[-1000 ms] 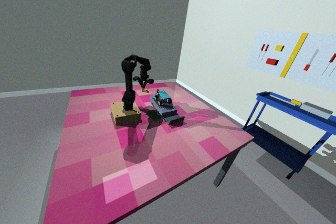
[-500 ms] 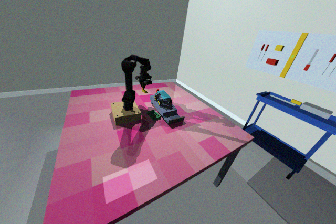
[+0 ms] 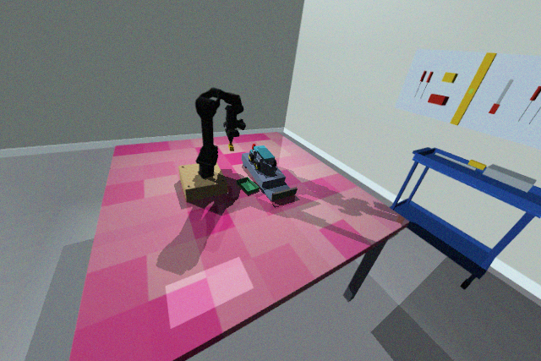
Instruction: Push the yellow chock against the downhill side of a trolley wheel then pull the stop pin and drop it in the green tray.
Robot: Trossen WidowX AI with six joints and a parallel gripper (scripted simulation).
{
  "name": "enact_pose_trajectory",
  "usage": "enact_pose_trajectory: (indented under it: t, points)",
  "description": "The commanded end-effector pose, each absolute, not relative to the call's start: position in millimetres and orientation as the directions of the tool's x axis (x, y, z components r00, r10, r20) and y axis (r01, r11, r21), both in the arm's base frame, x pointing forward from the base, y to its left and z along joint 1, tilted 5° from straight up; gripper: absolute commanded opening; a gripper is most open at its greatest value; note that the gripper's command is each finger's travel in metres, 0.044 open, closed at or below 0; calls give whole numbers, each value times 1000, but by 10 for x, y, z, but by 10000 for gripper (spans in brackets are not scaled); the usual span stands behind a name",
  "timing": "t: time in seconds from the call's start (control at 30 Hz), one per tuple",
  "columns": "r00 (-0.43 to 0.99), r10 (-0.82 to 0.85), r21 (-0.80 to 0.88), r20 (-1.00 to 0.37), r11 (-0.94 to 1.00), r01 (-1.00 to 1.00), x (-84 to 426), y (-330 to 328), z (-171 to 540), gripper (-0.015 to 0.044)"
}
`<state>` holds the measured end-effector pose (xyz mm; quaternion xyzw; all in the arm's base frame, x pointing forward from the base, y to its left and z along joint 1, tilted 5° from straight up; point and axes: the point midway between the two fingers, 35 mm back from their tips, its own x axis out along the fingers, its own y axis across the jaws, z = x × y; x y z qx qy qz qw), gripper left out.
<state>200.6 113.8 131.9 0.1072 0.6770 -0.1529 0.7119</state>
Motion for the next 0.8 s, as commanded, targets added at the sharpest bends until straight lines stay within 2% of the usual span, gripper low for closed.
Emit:
enact_pose_trajectory:
  t: [0.0, 0.4, 0.77]
  points:
    - [35, -68, -41, -997, 865, 500, 2002, 1146, 1324, 0]
    - [36, -67, -12, -997, 601, 799, 2001, 1146, 1324, 0]
    - [37, -66, 18, -997, 269, 963, 2001, 1146, 1324, 0]
